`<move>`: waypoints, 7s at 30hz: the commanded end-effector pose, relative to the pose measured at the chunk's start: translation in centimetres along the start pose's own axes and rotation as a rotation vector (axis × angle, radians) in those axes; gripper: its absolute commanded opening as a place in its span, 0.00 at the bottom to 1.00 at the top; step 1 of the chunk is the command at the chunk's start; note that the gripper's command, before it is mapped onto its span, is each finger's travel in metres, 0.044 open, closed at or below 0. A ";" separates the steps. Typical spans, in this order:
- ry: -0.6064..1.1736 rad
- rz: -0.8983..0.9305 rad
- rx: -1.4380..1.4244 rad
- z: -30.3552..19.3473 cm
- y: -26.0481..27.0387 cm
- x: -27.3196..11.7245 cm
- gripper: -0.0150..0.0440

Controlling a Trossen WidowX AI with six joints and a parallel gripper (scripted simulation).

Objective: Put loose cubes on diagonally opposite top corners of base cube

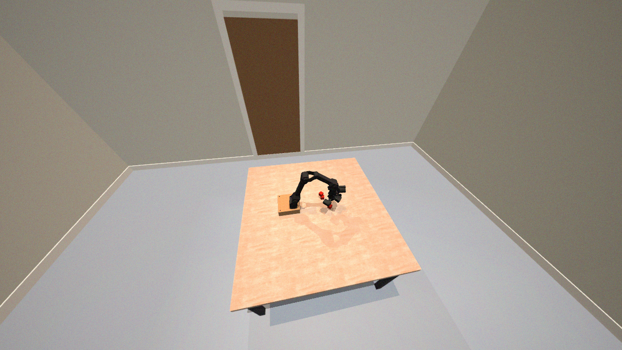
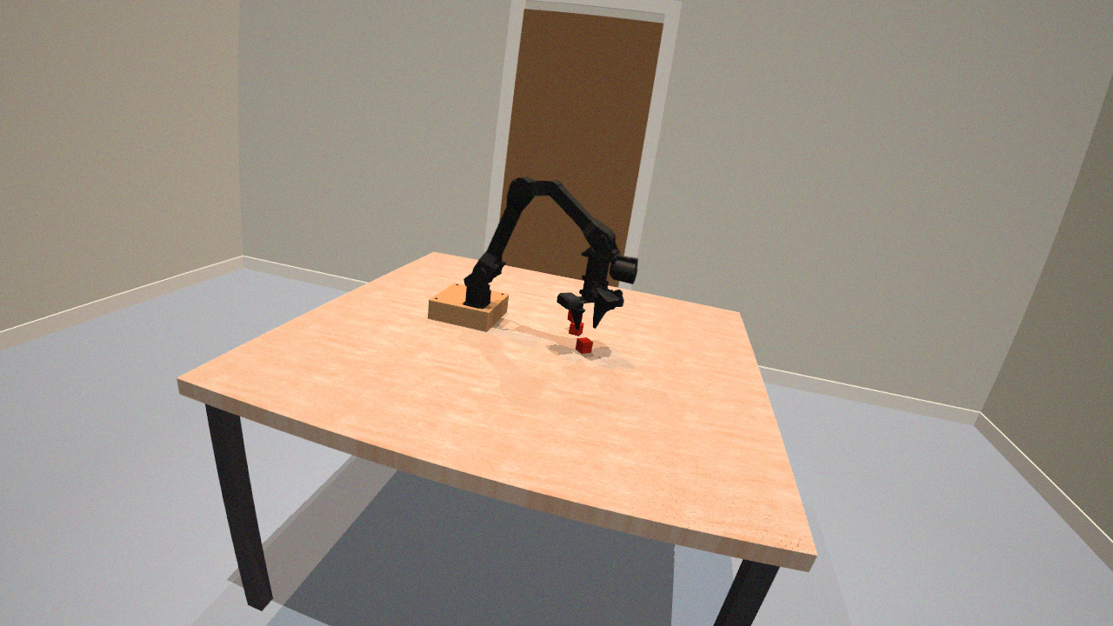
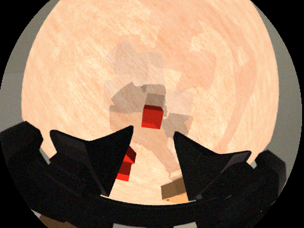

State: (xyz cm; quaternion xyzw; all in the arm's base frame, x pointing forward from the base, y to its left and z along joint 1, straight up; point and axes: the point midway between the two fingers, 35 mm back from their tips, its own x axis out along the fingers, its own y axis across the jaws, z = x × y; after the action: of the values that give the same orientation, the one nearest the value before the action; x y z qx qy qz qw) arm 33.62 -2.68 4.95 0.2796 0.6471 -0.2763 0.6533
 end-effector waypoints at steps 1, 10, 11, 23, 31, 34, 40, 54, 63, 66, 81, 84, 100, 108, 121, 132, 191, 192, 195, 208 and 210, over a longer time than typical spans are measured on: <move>-0.013 0.012 -0.006 0.2 0.1 0.7 0.70; -0.013 0.012 -0.006 0.2 0.2 2.1 0.70; -0.013 0.012 -0.006 0.2 0.2 2.3 0.70; -0.013 0.012 -0.006 0.2 0.2 4.3 0.70; -0.013 0.012 -0.006 0.2 0.2 5.2 0.66; -0.013 0.012 -0.006 0.2 0.2 5.2 0.53; -0.013 0.012 -0.006 0.2 0.2 5.1 0.43; -0.013 0.012 -0.006 0.6 0.4 1.0 0.43; -0.013 0.013 -0.006 0.5 0.4 -1.8 0.43; -0.013 0.013 -0.006 0.5 0.3 -2.8 0.43; -0.013 0.012 -0.004 -0.1 0.1 -5.8 0.43; -0.012 0.013 0.007 -0.8 0.6 -5.7 0.43; -0.008 0.015 0.065 -5.4 3.1 -5.0 0.43; -0.006 0.016 0.095 -7.7 4.0 -4.6 0.43; -0.010 0.014 0.106 -9.4 4.5 -3.0 0.43; -0.017 0.011 0.095 -9.5 4.4 -1.3 0.43; -0.006 0.012 0.109 -9.3 4.5 0.8 0.60; -0.006 0.012 0.109 -9.3 4.5 0.7 0.60; -0.006 0.012 0.109 -9.3 4.5 0.4 0.60; -0.006 0.012 0.109 -9.3 4.4 -1.0 0.60; -0.006 0.012 0.109 -9.3 4.4 -1.2 0.60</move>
State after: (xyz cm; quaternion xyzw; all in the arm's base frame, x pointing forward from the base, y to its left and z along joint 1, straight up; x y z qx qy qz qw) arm 30.20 7.10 5.40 0.3155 0.6301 -0.3103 0.6381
